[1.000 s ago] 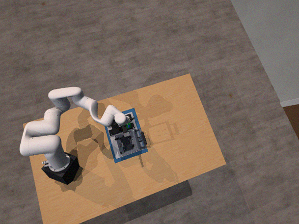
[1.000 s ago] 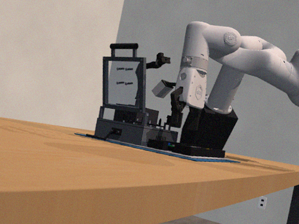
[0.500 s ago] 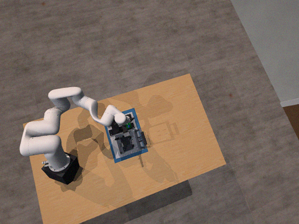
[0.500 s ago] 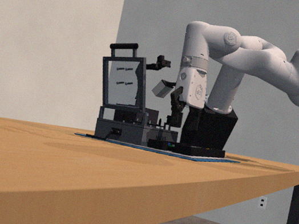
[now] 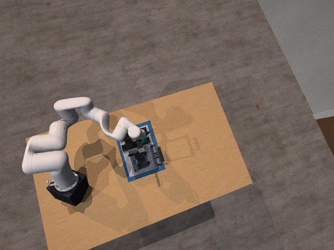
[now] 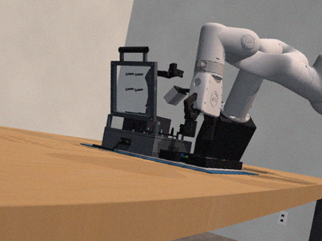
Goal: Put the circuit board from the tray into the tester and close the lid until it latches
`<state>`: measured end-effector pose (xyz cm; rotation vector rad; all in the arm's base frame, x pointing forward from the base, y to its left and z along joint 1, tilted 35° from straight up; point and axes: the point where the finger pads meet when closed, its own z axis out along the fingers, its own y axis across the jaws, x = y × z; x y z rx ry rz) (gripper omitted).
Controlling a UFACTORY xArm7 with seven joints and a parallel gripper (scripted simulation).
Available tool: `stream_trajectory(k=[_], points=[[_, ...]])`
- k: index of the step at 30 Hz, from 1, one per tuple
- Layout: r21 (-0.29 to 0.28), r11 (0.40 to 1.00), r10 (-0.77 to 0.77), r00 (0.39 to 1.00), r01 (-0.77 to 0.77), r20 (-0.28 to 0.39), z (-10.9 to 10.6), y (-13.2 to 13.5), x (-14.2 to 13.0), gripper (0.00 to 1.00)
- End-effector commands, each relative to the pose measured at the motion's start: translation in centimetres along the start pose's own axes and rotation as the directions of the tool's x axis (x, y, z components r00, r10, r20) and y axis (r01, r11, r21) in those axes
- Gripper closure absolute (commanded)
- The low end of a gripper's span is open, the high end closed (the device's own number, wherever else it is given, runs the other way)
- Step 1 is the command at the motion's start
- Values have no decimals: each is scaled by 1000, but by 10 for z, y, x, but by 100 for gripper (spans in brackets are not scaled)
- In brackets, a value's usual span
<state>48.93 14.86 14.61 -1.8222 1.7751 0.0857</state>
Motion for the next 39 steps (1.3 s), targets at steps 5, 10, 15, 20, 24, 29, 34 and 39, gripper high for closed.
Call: stream_trajectory(k=[5, 10, 15, 20, 24, 29, 34, 39], points=[[4, 1000, 0, 1000, 0, 0, -1, -1, 0, 0], [4, 1000, 0, 1000, 0, 0, -1, -1, 0, 0], [4, 1000, 0, 1000, 0, 0, -1, -1, 0, 0], [4, 1000, 0, 1000, 0, 0, -1, -1, 0, 0], [4, 1000, 0, 1000, 0, 0, -1, -1, 0, 0], [4, 1000, 0, 1000, 0, 0, -1, -1, 0, 0], [4, 1000, 0, 1000, 0, 0, 1, -1, 0, 0], [4, 1000, 0, 1000, 0, 0, 7, -1, 0, 0]])
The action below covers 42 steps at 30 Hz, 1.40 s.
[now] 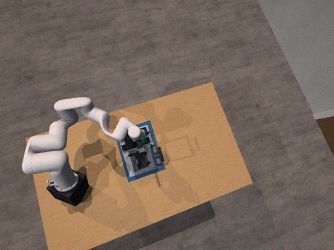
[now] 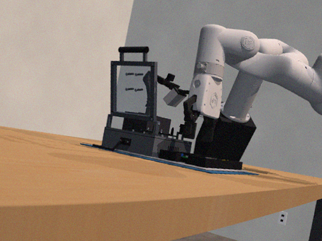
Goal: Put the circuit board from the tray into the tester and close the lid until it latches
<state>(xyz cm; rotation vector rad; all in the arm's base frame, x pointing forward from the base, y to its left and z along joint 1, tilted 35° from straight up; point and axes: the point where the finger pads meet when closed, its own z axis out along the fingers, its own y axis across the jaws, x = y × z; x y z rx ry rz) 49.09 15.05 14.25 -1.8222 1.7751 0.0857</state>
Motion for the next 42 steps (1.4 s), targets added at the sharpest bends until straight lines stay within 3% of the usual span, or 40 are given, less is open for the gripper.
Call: stream_trajectory(k=[1, 23, 42], points=[[4, 1000, 0, 1000, 0, 0, 4, -1, 0, 0], [4, 1000, 0, 1000, 0, 0, 32, -2, 0, 0], [4, 1000, 0, 1000, 0, 0, 34, -2, 0, 0]])
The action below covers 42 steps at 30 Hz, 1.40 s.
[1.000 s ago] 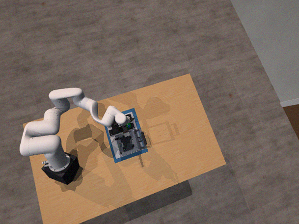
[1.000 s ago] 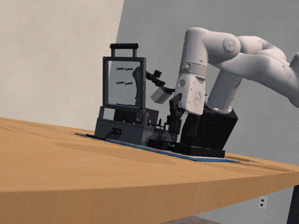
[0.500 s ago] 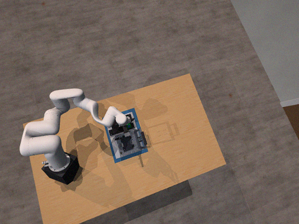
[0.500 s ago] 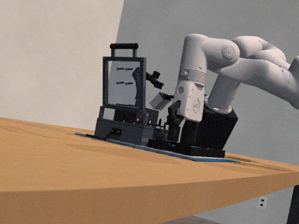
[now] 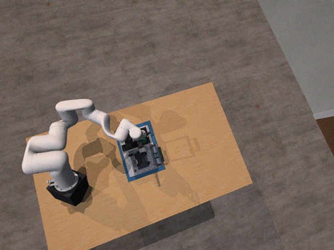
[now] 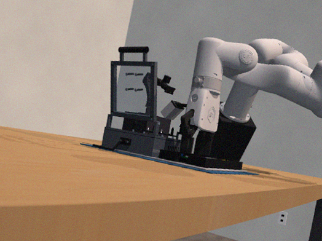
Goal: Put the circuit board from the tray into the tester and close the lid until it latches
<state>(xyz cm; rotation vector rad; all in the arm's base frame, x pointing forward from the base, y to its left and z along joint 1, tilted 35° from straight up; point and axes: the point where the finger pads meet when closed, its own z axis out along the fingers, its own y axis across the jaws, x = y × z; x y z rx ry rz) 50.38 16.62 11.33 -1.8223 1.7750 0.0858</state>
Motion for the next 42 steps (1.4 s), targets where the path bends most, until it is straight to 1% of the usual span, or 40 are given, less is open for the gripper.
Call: stream_trajectory(k=[1, 17, 42], points=[[4, 1000, 0, 1000, 0, 0, -1, -1, 0, 0], [4, 1000, 0, 1000, 0, 0, 0, -1, 0, 0], [4, 1000, 0, 1000, 0, 0, 13, -1, 0, 0]])
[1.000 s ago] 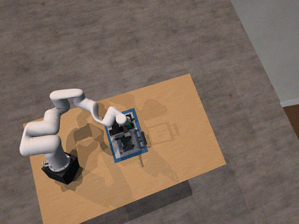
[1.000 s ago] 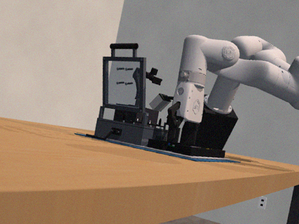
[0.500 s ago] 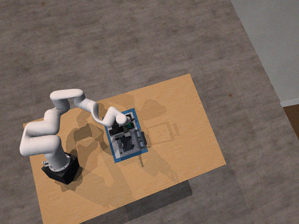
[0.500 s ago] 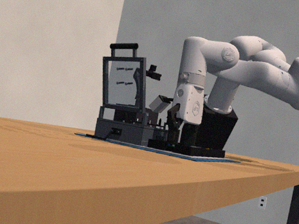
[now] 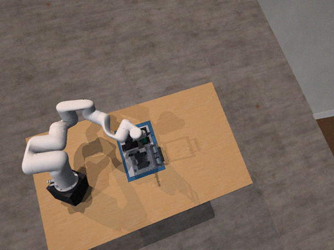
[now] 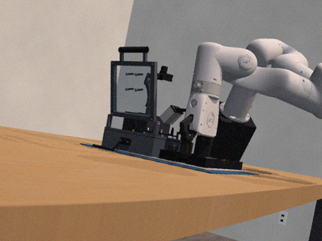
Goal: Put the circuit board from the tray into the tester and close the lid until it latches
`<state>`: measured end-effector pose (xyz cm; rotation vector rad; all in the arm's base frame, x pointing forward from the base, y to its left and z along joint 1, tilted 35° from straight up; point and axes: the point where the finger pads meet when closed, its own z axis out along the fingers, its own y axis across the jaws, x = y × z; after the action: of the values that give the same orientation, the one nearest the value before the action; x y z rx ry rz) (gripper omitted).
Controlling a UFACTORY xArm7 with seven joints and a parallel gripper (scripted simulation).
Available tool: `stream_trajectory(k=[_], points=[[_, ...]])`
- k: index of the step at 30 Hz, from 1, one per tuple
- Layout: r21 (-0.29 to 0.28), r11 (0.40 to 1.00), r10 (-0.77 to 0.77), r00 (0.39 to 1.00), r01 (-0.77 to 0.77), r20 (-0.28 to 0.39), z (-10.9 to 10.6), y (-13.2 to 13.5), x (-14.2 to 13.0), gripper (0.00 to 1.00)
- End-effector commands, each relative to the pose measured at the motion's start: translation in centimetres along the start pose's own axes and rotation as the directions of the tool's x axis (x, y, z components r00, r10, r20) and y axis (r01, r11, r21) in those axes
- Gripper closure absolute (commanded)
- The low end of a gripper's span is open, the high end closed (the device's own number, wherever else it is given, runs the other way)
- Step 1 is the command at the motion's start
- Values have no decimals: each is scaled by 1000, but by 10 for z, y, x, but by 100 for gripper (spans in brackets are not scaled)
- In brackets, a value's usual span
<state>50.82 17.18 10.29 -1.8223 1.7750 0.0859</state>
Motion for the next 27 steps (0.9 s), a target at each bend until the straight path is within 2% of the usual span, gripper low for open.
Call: stream_trajectory(k=[1, 21, 22, 27], points=[[4, 1000, 0, 1000, 0, 0, 0, -1, 0, 0], [4, 1000, 0, 1000, 0, 0, 1, -1, 0, 0], [4, 1000, 0, 1000, 0, 0, 1, -1, 0, 5], [4, 1000, 0, 1000, 0, 0, 1, -1, 0, 5]])
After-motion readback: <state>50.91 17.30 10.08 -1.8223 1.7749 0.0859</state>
